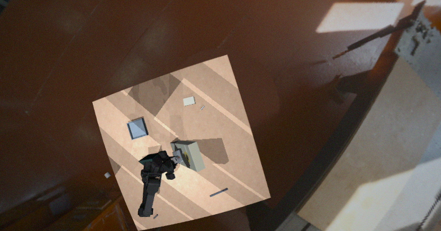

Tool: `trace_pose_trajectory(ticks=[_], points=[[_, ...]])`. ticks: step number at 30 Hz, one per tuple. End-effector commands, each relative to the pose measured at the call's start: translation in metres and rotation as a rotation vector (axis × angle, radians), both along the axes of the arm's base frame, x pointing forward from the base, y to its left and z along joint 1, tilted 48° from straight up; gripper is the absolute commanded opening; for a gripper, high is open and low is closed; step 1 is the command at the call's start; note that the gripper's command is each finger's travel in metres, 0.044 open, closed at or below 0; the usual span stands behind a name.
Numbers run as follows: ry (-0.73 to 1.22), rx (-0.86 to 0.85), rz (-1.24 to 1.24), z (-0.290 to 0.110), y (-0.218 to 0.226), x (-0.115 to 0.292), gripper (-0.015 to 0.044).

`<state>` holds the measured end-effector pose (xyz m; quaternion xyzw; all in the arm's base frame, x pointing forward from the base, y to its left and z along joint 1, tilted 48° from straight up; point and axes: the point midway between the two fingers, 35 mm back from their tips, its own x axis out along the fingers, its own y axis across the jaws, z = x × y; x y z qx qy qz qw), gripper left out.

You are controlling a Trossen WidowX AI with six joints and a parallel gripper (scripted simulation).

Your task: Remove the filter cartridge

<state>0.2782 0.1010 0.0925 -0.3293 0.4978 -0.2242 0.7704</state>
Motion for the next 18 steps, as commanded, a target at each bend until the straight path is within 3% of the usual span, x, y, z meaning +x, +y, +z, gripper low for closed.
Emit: trace_pose_trajectory(ticks=[1, 9, 18], points=[[0.0, 0.003, 0.001, 0.011, 0.015, -0.006, 0.0], [-0.002, -0.004, 0.0, 0.033, 0.036, -0.02, 0.0], [-0.003, 0.0, 0.0, 0.0, 0.064, -0.015, 0.0]])
